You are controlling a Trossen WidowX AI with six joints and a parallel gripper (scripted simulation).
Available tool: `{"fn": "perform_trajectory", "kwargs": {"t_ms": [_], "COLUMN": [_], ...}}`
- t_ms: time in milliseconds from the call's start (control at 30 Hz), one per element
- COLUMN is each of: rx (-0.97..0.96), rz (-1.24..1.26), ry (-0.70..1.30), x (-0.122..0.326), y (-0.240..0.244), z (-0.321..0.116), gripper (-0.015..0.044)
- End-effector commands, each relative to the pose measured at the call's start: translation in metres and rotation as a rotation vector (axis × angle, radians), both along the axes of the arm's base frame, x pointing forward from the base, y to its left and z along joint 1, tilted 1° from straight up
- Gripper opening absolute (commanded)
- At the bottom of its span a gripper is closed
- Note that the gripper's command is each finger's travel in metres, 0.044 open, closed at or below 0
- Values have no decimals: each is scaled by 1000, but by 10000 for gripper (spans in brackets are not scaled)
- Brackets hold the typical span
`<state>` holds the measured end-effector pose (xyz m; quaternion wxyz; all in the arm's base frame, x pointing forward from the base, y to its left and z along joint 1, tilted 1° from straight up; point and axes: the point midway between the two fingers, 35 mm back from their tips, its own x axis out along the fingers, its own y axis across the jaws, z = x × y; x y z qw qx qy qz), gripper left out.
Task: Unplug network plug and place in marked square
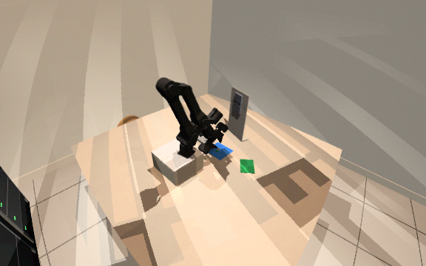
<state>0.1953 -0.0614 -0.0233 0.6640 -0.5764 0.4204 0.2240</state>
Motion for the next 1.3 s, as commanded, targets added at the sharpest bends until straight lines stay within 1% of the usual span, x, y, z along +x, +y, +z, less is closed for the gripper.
{"fn": "perform_trajectory", "kwargs": {"t_ms": [0, 1267], "rx": [-5, -5], "rz": [-1, -2], "ry": [-10, -11], "x": [4, 7], "y": [-1, -2], "z": [6, 40], "gripper": [156, 156]}}
